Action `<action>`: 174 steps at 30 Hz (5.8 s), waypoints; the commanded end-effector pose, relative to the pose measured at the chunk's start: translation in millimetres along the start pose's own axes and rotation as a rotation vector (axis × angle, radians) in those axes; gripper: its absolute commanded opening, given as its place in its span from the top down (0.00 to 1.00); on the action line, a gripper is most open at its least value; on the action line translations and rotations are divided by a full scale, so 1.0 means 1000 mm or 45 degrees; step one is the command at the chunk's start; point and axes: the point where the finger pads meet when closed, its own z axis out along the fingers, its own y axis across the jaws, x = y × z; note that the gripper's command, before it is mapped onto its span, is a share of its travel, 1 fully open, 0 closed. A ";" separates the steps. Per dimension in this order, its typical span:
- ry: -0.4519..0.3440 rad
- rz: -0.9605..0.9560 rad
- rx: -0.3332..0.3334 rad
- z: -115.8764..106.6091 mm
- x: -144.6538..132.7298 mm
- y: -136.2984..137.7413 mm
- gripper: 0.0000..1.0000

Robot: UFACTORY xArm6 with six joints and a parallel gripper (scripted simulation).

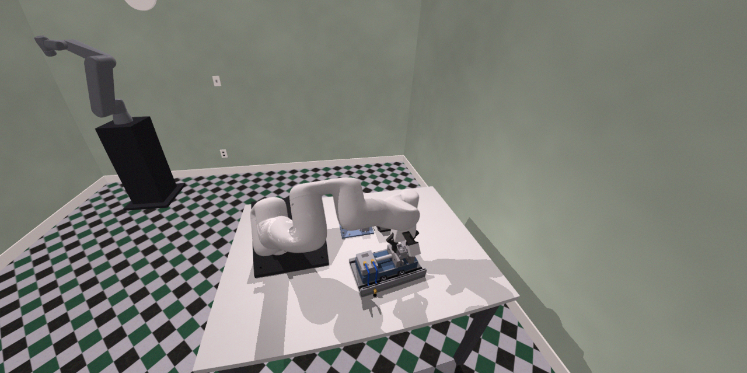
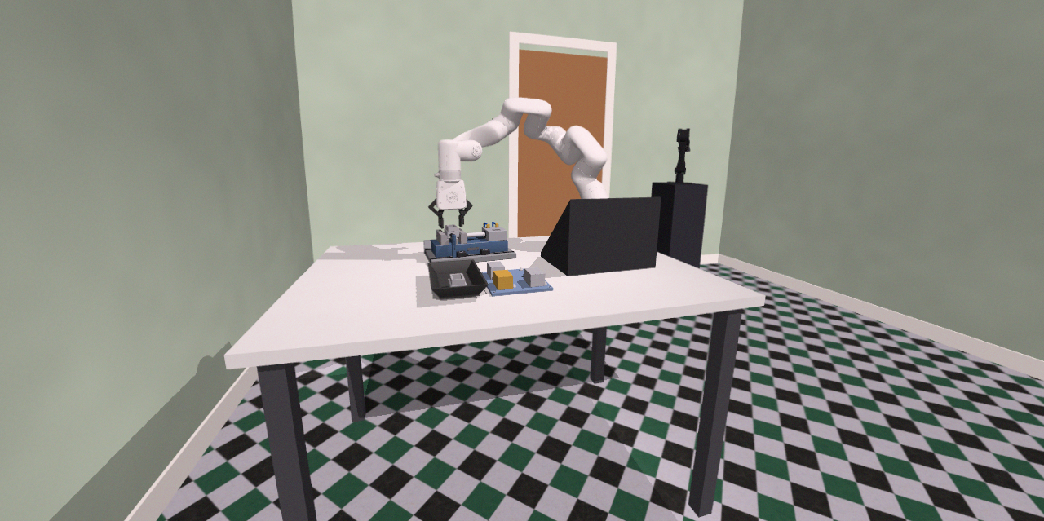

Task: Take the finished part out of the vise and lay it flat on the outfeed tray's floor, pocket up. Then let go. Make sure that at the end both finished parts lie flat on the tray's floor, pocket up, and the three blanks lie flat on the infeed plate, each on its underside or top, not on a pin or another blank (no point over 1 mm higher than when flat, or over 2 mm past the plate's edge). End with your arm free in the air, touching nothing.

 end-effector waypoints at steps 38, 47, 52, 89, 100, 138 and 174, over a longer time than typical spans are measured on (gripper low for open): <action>0.000 0.001 0.005 0.003 0.000 -0.001 1.00; 0.000 0.001 0.005 0.003 0.000 -0.001 1.00; 0.000 0.001 0.005 0.003 0.000 -0.001 1.00; 0.000 0.001 0.005 -0.001 0.000 -0.001 1.00; 0.000 0.001 0.005 -0.014 0.000 -0.001 1.00; -0.006 0.020 0.006 -0.046 -0.033 -0.016 1.00; -0.001 0.130 0.005 -0.043 -0.258 -0.050 1.00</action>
